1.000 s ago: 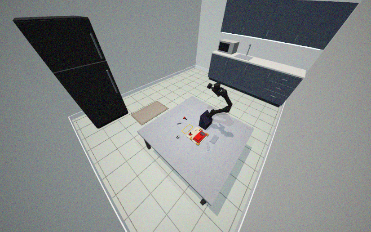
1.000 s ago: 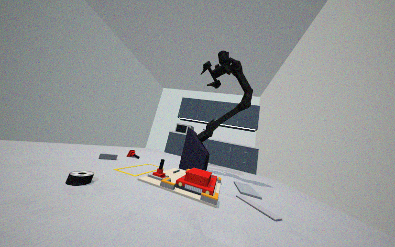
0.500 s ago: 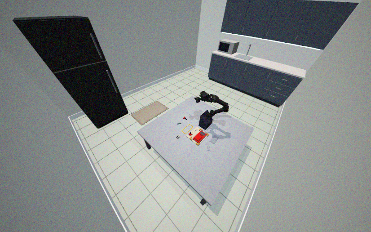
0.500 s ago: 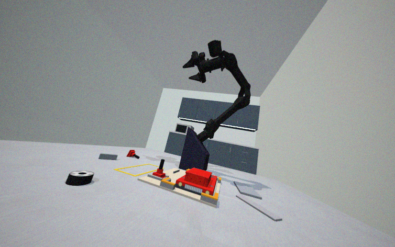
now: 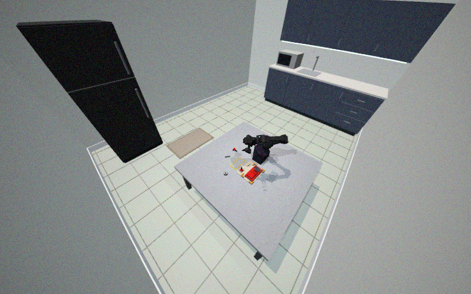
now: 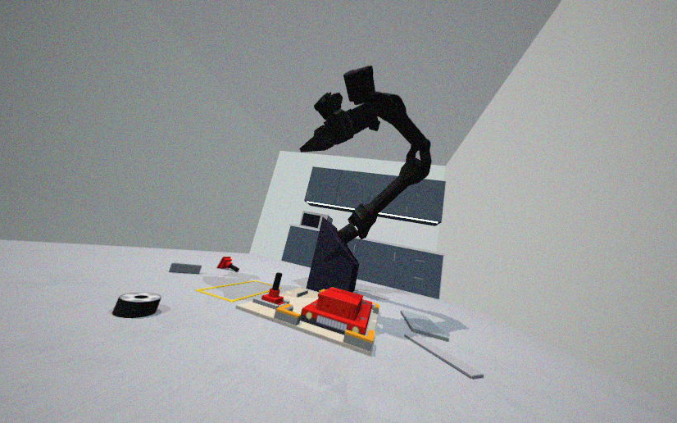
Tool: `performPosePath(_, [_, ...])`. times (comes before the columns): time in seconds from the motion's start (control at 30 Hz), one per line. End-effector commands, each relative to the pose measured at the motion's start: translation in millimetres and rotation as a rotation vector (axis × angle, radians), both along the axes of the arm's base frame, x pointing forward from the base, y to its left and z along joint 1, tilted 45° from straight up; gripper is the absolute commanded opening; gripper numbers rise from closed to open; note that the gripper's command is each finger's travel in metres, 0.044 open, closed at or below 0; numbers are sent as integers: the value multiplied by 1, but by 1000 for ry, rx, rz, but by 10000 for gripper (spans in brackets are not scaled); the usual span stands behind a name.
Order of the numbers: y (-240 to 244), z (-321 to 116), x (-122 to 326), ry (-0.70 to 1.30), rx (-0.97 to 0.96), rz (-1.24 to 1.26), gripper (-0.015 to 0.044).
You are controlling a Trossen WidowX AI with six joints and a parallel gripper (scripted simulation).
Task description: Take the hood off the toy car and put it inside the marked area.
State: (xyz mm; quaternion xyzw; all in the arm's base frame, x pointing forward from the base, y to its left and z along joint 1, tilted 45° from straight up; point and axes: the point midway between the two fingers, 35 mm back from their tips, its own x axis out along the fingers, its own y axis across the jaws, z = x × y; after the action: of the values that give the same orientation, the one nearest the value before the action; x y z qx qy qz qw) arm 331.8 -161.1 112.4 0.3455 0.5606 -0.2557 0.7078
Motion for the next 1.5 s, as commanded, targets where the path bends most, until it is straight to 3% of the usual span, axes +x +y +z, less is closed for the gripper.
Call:
performPosePath(0.0, [45,-14,15,-25,92,170,440])
performPosePath(0.27, [162,-41,28,-87,328,566,440])
performPosePath(0.53, [266,-60,4,-142,579,912,440])
performPosePath(1.47, [284,-75,2,-146,599,937,440])
